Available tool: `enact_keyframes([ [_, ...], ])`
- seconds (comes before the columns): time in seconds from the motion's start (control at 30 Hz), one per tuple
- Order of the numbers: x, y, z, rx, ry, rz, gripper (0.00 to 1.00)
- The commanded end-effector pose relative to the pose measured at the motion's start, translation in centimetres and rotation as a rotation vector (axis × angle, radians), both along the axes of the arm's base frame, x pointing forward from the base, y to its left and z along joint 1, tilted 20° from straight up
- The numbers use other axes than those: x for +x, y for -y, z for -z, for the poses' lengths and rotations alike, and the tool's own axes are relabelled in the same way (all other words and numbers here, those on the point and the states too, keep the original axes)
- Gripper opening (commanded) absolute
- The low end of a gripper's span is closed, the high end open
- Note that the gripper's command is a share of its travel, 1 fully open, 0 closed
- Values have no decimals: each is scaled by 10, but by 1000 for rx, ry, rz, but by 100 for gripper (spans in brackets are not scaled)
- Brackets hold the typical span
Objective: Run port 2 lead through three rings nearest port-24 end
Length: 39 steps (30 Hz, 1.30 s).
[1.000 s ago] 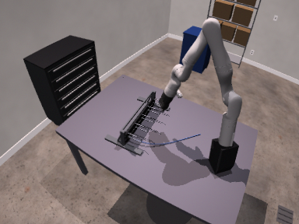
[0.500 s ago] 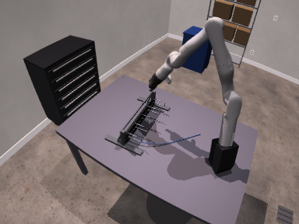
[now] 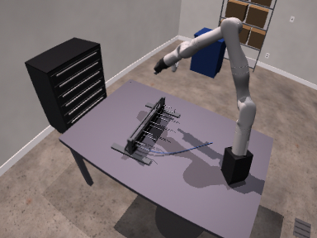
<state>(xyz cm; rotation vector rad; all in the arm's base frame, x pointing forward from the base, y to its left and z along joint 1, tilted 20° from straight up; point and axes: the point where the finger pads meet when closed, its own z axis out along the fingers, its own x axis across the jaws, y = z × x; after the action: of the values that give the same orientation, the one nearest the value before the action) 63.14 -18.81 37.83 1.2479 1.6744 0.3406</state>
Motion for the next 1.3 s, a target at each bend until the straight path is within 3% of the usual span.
enact_keyframes([
  [0.0, 4, 25, -34, 8, 66, 40, 0],
  [0.33, 13, 84, -137, 44, 270, 138, 0],
  [0.4, 13, 84, -137, 44, 270, 138, 0],
  [0.43, 11, 97, -162, 50, 316, 158, 0],
  [0.6, 5, 123, -212, 59, 411, 197, 0],
  [0.9, -19, 168, -305, 68, 587, 260, 0],
  [0.97, -19, 168, -305, 68, 587, 260, 0],
  [1.0, -29, 180, -332, 68, 637, 275, 0],
  [1.27, -64, 209, -410, 63, 782, 314, 0],
])
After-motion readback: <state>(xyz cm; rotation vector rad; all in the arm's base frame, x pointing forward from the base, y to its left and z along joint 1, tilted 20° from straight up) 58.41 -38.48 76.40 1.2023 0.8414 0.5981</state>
